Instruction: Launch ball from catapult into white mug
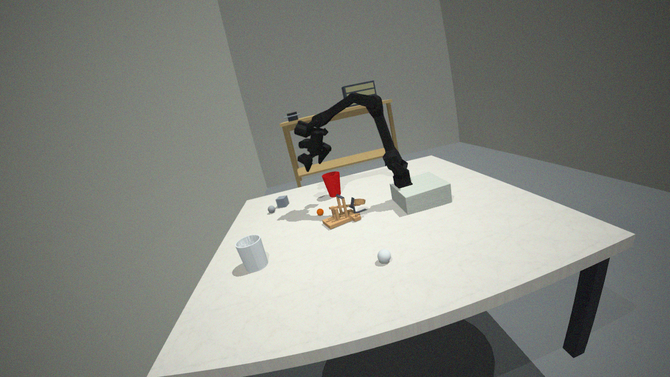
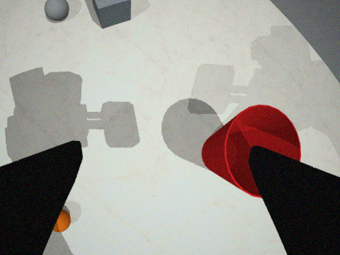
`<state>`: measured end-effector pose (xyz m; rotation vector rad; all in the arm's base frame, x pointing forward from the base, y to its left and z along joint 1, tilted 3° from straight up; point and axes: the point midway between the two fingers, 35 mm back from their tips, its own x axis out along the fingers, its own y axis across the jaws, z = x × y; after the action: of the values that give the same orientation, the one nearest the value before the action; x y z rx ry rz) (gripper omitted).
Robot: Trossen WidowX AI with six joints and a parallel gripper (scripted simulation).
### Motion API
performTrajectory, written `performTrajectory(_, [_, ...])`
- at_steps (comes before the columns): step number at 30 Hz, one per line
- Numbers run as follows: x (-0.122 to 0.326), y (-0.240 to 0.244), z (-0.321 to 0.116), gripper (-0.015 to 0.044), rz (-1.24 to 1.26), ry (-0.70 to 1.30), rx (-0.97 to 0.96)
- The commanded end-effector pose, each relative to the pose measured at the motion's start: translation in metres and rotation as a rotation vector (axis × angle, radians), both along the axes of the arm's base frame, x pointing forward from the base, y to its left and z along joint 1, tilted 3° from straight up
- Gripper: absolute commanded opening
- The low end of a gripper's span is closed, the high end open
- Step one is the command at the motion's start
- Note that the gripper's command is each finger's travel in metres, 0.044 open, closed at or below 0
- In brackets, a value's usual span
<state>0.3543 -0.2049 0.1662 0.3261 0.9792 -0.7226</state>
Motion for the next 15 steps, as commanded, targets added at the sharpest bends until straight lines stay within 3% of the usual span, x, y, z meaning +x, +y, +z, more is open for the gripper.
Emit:
performTrajectory(1, [0.004,0.026,-0.008,0.044,0.097,0.045,0.021])
performTrajectory(15, [0.009,0.132,-0.033,0.044,0.522,0.235,0.09])
